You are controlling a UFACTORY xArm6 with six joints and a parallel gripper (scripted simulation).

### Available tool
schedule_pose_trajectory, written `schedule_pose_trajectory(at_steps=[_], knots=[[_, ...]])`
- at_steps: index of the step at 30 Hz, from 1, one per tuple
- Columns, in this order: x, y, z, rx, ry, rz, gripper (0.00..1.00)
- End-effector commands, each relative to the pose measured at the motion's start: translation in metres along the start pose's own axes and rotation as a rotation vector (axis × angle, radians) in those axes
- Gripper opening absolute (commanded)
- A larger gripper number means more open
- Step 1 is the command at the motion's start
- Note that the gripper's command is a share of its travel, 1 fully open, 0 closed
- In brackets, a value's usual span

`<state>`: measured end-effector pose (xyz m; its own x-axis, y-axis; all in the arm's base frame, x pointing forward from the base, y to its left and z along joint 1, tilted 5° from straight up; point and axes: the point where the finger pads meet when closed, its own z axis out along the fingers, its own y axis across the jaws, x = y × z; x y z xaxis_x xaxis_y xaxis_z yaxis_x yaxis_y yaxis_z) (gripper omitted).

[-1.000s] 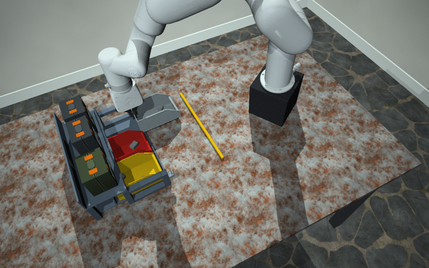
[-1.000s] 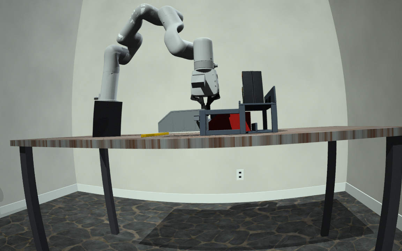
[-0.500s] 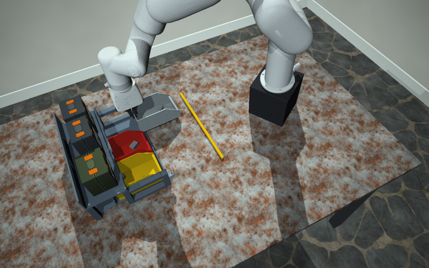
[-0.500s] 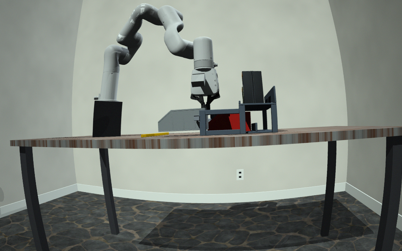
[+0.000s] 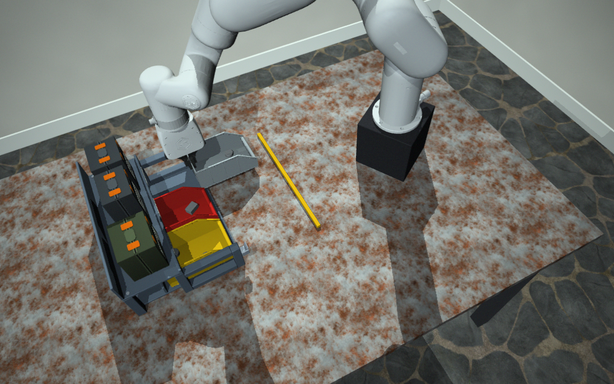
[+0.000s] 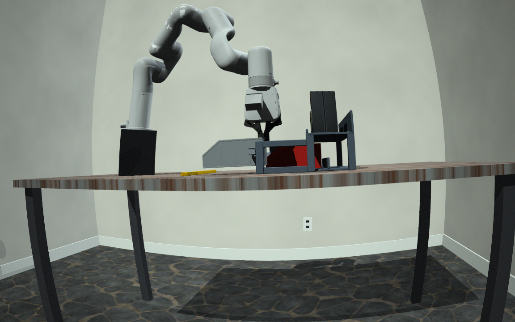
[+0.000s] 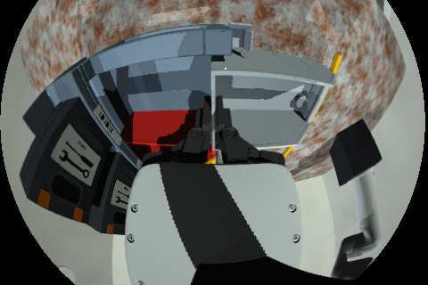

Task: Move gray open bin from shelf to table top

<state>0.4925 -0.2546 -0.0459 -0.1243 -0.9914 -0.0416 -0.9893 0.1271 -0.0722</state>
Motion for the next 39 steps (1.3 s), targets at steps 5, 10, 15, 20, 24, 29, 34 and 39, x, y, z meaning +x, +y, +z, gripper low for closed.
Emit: schedule_pose_trajectory(at_steps=[5,10,15,20,24,29,34,39], knots=[[0.001,-0.002,-0.001,0.004,0.002,0.0,0.0],[0.001,-0.002,-0.001,0.004,0.002,0.0,0.0],[0.001,0.002,-0.001,0.004,0.002,0.0,0.0],[0.001,0.008,-0.001,0.004,0.002,0.0,0.0],[0.001,0.008,-0.001,0.004,0.002,0.0,0.0],[0.001,0.008,-0.001,0.004,0.002,0.0,0.0],[0.001,0.02,-0.001,0.004,0.002,0.0,0.0],[0.001,0.023,-0.001,0.004,0.002,0.0,0.0]])
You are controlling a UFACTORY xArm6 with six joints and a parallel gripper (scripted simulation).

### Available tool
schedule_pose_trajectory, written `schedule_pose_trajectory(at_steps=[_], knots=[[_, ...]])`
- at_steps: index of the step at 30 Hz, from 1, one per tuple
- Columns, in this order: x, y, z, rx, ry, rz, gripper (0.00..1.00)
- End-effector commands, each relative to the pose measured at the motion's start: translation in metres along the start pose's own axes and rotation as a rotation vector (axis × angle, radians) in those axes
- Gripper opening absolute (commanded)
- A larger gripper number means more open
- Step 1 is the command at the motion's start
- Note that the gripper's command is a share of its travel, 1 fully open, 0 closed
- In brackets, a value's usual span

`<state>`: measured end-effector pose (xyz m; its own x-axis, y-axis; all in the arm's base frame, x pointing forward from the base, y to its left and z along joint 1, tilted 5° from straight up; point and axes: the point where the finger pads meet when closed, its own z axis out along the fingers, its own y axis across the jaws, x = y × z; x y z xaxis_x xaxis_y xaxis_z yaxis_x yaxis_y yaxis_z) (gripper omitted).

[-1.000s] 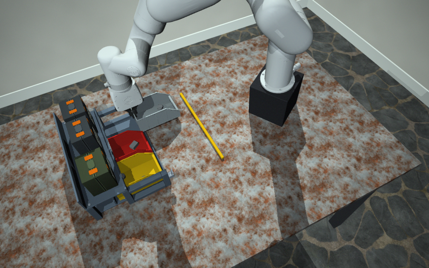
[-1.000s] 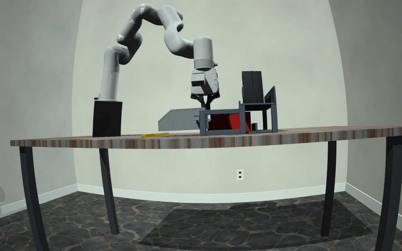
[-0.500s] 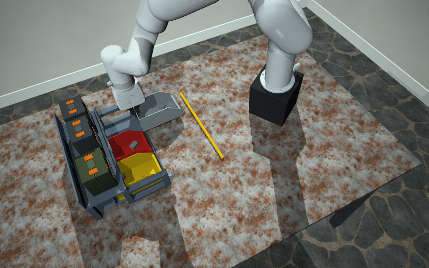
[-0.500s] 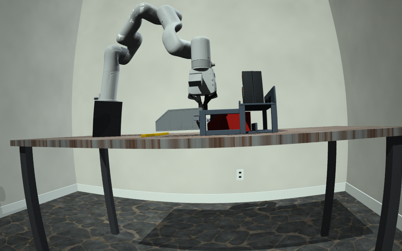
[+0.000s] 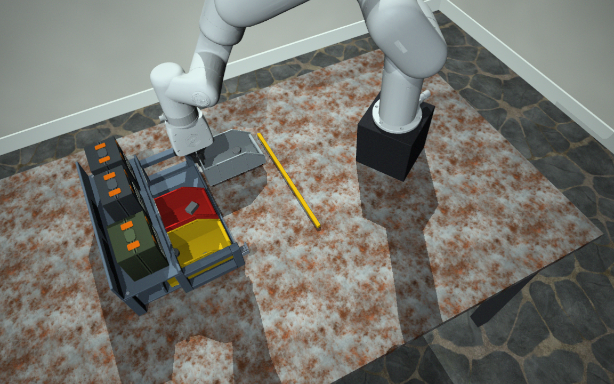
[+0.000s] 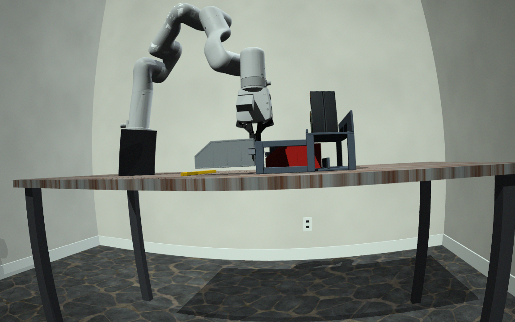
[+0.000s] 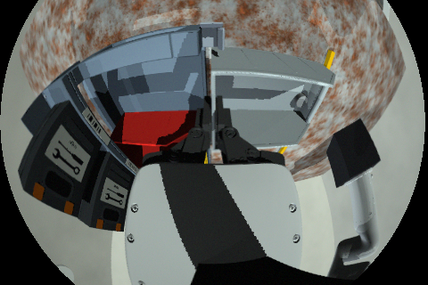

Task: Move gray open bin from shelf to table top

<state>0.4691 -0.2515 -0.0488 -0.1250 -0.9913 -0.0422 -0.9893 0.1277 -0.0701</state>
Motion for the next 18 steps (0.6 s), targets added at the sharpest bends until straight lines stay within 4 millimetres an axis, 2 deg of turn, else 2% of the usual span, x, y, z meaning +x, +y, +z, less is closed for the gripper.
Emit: schedule_pose_trajectory(at_steps=[1,18], knots=[[0.0007,-0.0008,-0.0022,0.006,0.002,-0.001,0.0],[0.0007,0.0073,-0.002,0.006,0.002,-0.001,0.0]])
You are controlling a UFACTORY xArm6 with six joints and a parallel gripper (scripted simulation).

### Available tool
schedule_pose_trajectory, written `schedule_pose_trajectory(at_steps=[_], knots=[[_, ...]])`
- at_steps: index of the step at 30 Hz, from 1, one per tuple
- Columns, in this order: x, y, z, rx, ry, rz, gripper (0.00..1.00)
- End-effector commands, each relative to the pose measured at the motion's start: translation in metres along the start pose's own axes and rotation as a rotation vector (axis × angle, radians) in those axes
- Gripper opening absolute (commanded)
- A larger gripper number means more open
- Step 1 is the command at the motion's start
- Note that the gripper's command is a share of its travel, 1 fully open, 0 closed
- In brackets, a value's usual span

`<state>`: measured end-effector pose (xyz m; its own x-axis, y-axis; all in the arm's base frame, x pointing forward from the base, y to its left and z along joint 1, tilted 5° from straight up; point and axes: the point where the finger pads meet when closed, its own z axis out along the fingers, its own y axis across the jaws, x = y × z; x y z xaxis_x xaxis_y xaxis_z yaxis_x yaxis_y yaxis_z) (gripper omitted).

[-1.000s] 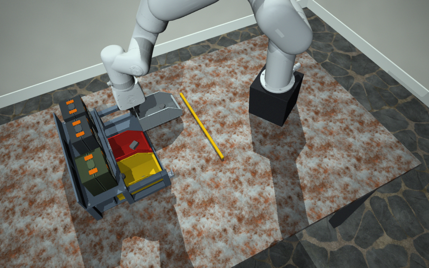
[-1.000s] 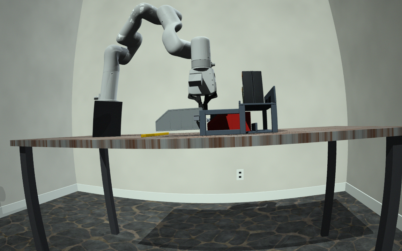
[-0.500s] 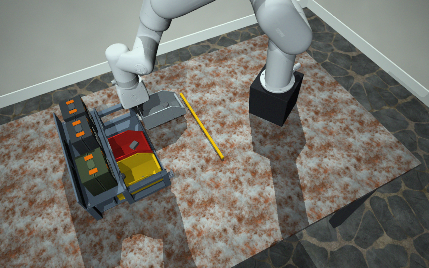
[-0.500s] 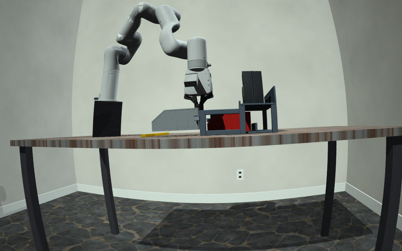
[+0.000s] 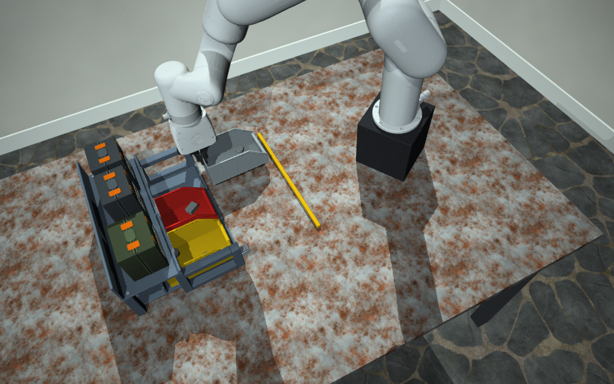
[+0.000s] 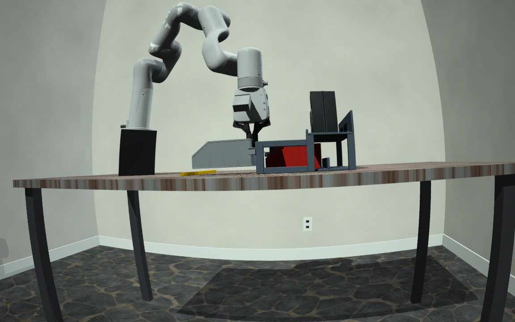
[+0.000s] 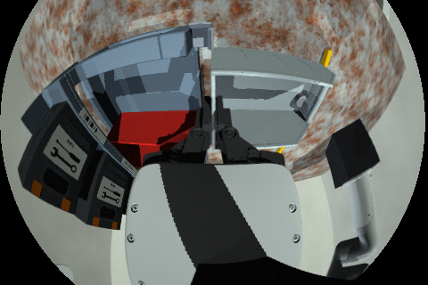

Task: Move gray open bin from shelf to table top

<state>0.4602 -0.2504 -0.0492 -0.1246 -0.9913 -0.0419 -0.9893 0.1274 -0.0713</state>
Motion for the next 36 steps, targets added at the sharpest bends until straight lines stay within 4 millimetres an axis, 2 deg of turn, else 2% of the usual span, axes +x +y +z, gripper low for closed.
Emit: schedule_pose_trajectory(at_steps=[1,36], knots=[[0.001,-0.002,-0.002,0.005,0.002,0.0,0.0],[0.001,-0.002,0.014,0.005,0.002,0.0,0.0]])
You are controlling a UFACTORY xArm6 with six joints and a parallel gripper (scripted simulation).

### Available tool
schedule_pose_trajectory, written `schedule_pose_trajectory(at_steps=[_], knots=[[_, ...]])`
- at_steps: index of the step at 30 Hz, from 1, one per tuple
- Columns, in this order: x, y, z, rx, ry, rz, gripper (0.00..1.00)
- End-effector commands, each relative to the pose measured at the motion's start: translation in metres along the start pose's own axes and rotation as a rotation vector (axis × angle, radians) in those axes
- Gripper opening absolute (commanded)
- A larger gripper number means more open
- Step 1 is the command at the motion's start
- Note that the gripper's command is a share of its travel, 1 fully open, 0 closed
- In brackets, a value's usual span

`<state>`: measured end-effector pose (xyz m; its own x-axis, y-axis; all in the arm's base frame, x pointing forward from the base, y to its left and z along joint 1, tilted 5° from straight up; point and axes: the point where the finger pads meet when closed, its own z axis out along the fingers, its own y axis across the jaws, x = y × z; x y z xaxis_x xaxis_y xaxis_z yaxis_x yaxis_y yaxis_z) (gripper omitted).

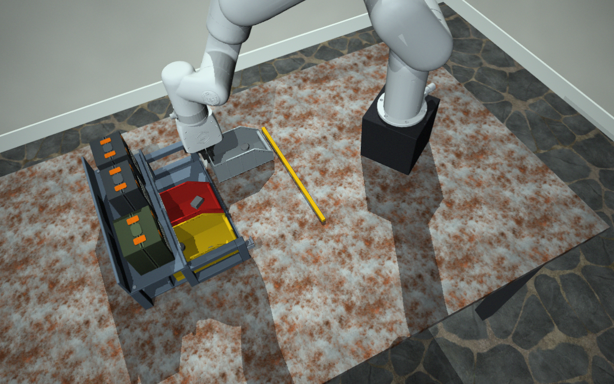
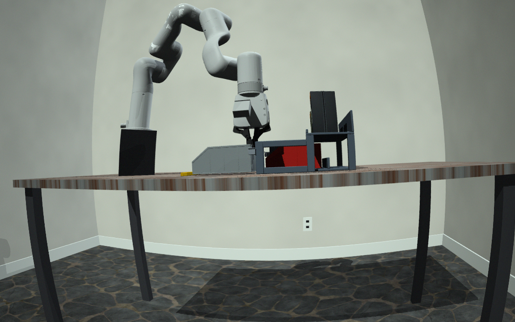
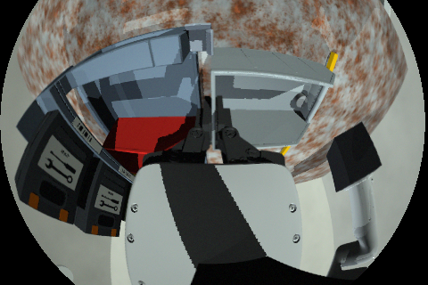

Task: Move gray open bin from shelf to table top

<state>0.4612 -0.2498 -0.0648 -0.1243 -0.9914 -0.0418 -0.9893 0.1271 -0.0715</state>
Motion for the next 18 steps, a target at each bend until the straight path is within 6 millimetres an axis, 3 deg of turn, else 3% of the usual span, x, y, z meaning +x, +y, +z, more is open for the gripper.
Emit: schedule_pose_trajectory(at_steps=[1,18], knots=[[0.0008,-0.002,-0.0017,0.005,0.002,0.0,0.0],[0.0008,-0.002,0.0019,0.005,0.002,0.0,0.0]])
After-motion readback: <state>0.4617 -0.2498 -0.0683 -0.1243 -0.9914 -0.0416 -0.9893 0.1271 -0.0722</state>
